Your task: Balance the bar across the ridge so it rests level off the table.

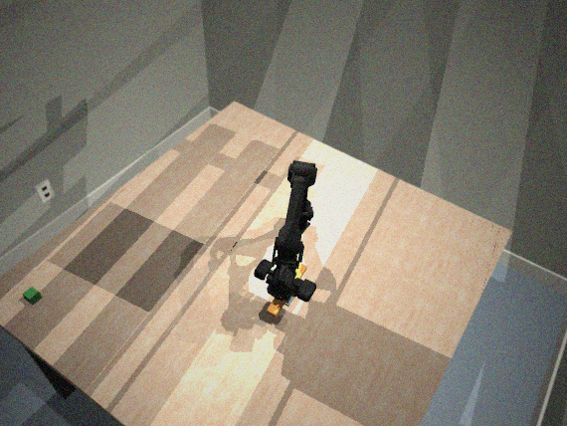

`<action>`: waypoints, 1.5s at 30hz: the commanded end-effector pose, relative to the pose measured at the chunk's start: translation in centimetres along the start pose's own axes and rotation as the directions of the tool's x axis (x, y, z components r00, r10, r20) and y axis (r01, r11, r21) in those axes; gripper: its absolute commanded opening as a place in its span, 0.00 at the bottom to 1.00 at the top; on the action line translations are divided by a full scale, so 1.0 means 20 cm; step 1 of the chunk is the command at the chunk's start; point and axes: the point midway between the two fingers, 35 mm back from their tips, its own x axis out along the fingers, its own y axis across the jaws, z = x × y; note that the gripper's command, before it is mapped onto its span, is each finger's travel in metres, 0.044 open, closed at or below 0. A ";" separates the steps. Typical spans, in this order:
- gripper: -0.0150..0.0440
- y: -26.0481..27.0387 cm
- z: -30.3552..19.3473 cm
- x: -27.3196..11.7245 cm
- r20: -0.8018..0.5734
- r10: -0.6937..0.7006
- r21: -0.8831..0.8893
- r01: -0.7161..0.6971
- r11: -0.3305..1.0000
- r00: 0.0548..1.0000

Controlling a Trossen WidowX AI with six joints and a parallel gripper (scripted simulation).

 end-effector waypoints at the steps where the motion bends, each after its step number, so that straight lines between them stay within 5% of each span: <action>1: 0.25 0.00 0.00 0.01 -0.004 0.001 -0.001 -0.001 1.000 1.000; 45: 0.25 0.00 0.00 0.00 0.003 0.002 0.000 -0.002 1.000 1.000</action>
